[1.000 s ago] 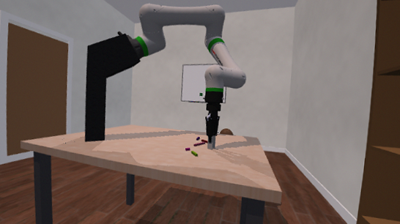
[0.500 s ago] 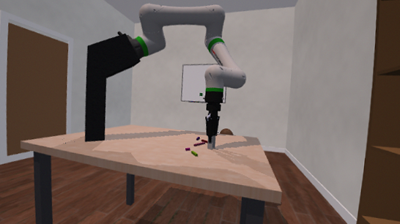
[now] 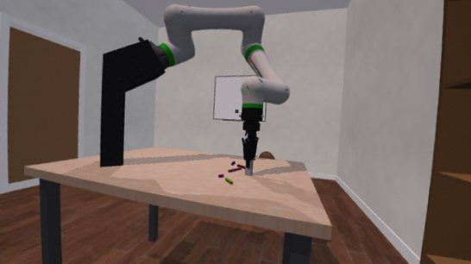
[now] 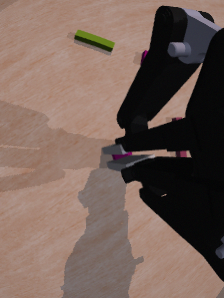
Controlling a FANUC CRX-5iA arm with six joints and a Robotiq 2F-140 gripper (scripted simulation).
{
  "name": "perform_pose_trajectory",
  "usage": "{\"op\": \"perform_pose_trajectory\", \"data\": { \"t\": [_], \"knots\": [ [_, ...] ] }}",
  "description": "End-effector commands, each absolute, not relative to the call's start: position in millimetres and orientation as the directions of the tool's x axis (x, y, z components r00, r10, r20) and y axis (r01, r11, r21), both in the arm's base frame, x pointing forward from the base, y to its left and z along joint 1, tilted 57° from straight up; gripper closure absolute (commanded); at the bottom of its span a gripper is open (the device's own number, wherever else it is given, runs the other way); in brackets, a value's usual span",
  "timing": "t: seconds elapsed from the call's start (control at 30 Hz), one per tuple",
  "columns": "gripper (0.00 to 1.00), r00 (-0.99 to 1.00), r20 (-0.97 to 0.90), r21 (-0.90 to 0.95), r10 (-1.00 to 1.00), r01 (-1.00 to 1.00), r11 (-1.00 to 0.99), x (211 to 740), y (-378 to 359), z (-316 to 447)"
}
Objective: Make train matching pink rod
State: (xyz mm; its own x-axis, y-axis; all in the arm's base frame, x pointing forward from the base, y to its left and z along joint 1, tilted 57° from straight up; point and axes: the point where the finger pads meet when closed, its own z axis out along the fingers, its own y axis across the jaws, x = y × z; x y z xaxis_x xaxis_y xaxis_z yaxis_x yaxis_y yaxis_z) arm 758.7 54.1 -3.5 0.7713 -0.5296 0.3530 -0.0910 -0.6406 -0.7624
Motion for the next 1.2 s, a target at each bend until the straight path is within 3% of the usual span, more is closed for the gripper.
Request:
{"op": "perform_pose_trajectory", "data": {
  "t": [0.0, 1.17],
  "knots": [
    [0.97, 0.771, 0.353, -0.762, -0.53, -0.091, -0.641, 759, 54, -4],
    [0.97, 0.771, 0.353, -0.762, -0.53, -0.091, -0.641, 742, 39, 11]
  ]
}}
